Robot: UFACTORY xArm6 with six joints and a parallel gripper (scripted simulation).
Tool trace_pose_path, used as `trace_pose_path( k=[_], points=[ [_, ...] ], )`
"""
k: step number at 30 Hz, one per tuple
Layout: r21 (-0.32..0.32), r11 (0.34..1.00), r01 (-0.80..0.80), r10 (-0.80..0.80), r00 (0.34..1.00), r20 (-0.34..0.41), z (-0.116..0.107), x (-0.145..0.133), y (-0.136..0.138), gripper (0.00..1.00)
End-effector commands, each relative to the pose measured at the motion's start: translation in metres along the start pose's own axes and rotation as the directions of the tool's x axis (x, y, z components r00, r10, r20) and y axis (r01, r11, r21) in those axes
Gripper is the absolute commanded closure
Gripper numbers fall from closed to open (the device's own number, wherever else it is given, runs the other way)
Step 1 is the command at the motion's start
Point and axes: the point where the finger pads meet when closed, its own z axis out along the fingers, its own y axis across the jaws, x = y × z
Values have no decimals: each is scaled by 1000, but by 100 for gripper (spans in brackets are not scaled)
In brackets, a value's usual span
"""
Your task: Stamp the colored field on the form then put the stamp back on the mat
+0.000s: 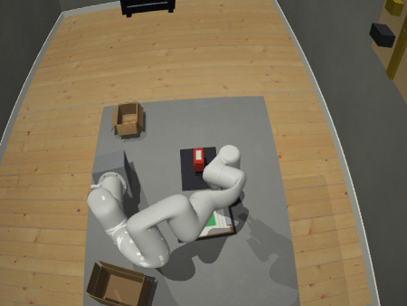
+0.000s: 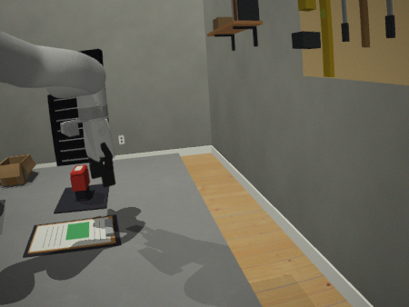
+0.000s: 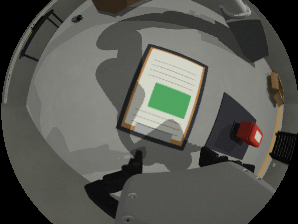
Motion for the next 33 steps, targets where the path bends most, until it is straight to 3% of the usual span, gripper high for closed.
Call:
trace_pose_path(
  k=[1,2,3,11,17,19,20,24,25,28,33],
  points=[
    [-9,973,231,-231,973,-5,-28,-2,-2,0],
    [-9,973,231,-231,973,-5,-28,-2,-2,0],
    [-9,934,356,-356,934,-3,-34,-2,-2,0],
    [-1,764,645,-645,764,9,-75,0,0,0],
    [-6,567,824,-823,567,11,-85,1,0,0],
    [-6,567,824,-823,567,11,-85,1,0,0],
    [-18,457,889,-889,457,11,-85,1,0,0],
    [-18,456,890,-890,457,11,-85,1,0,0],
    [-18,456,890,-890,457,11,-85,1,0,11],
    [-18,456,890,-890,457,11,-85,1,5,11],
    [-18,456,890,-890,456,11,-78,0,42,11]
  ],
)
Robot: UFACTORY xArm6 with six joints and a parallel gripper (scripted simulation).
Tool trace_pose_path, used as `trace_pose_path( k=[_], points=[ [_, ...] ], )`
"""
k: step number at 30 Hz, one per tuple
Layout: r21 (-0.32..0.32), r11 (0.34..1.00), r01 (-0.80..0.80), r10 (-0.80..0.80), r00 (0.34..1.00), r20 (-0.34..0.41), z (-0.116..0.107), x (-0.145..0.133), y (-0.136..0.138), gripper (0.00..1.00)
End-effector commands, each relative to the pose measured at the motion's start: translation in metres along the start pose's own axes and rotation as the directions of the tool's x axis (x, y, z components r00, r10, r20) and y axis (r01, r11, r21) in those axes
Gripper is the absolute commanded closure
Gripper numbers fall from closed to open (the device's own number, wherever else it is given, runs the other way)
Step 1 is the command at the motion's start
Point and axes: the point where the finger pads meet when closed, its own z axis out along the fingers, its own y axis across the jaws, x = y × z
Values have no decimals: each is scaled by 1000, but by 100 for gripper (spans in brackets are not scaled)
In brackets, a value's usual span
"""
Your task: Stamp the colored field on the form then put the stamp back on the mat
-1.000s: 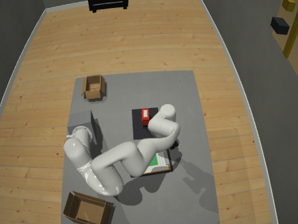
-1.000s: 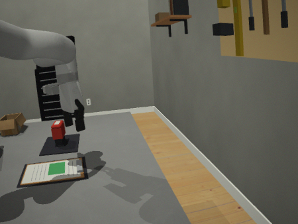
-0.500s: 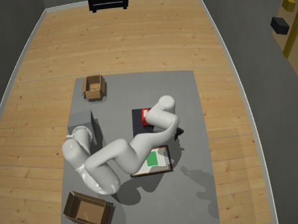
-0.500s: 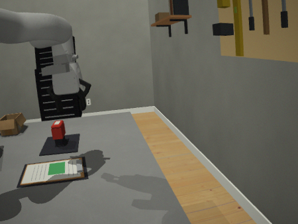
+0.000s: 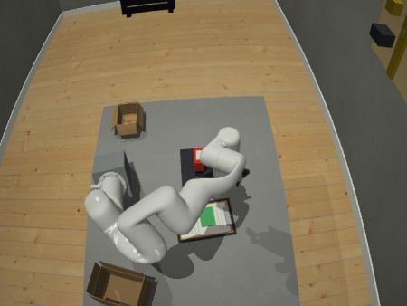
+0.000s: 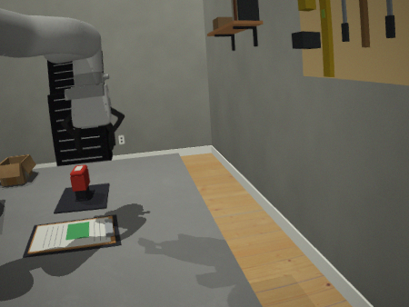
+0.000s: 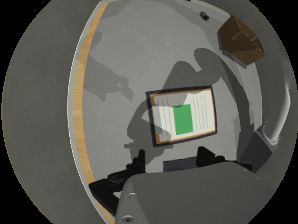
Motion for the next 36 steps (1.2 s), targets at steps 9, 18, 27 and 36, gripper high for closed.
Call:
trace_pose_path(
  k=[9,18,27,36],
  points=[
    [1,1000,4,-4,1000,1,24,-114,56,11],
    [1,1000,4,-4,1000,1,43,-203,100,11],
    [1,1000,4,-4,1000,1,46,-217,107,11],
    [1,1000,4,-4,1000,1,46,-217,107,11]
  ],
)
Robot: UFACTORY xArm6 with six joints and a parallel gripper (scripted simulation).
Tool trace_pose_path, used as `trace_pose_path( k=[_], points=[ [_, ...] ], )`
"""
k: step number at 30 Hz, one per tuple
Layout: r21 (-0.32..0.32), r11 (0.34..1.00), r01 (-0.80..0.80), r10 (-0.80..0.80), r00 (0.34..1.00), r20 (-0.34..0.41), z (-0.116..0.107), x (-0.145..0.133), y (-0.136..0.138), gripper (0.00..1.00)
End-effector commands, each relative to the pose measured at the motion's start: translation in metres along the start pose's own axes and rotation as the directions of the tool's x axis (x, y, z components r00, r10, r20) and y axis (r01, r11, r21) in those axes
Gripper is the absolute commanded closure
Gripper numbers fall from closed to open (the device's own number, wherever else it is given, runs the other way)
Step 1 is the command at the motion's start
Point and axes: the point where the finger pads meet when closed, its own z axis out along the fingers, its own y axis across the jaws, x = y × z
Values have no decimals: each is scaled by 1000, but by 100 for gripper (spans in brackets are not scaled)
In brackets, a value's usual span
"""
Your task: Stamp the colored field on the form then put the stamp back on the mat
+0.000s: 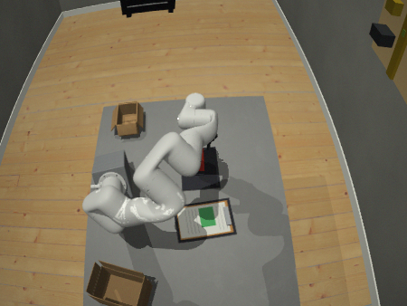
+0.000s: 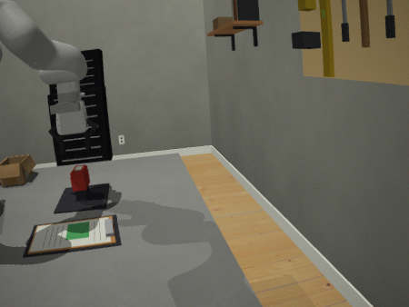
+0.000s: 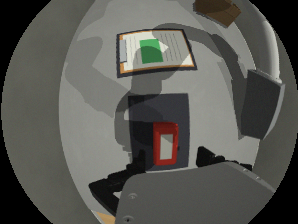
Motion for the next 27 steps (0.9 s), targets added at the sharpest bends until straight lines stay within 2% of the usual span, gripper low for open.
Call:
trace_pose_path(
  k=[1,9,16,18,27],
  points=[
    [2,1000,0,0,1000,2,-1,-1,0,11],
    [2,1000,0,0,1000,2,12,-1,-1,11],
    [2,1000,0,0,1000,2,42,-1,-1,11],
    [2,1000,0,0,1000,2,42,-1,-1,11],
    [2,1000,0,0,1000,2,82,-1,-1,11]
  ],
)
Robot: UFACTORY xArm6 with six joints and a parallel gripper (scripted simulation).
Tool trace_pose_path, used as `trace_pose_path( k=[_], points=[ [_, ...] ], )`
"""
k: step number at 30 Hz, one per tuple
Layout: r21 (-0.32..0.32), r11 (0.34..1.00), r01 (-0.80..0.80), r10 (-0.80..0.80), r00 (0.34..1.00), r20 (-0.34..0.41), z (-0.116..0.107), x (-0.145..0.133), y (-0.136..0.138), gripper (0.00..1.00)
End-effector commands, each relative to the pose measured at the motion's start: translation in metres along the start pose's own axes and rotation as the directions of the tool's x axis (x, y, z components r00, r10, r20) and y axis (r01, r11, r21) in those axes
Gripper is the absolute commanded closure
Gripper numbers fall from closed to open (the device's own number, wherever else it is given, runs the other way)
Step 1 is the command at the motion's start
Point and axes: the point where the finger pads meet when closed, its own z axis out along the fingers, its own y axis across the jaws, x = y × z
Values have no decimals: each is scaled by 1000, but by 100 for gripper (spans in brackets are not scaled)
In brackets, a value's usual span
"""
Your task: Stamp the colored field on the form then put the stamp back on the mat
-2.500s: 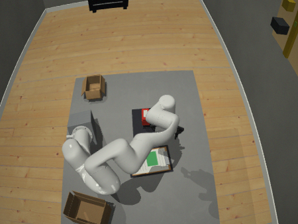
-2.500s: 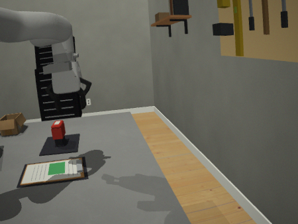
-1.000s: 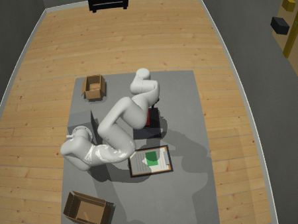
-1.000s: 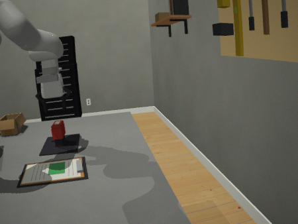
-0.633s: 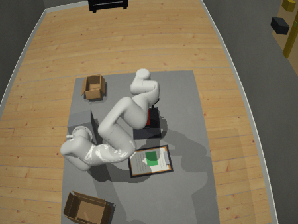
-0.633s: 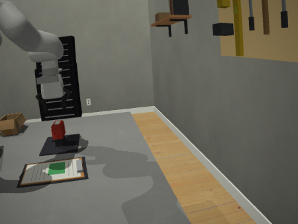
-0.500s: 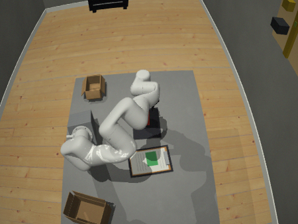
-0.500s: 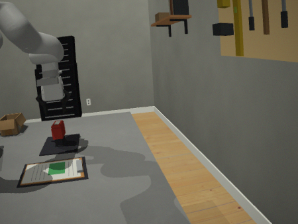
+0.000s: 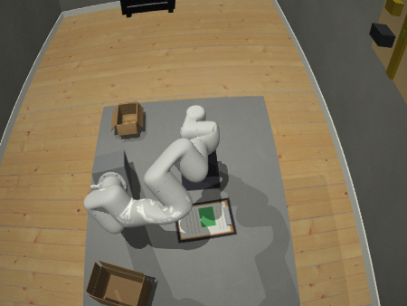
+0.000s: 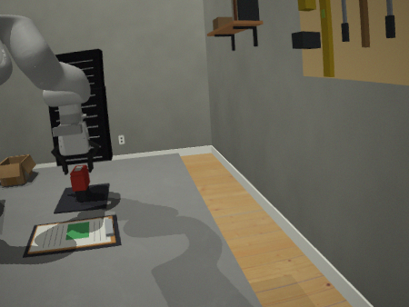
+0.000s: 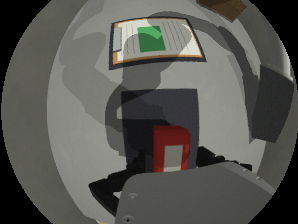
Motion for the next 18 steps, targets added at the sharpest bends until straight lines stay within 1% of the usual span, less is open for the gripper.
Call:
trace_pose_path(
  k=[1,6,18],
  points=[
    [4,1000,-2,2,1000,3,18,-1,-2,11],
    [4,1000,-2,2,1000,3,29,-1,-2,11],
    [4,1000,-2,2,1000,3,32,-1,-2,11]
  ],
)
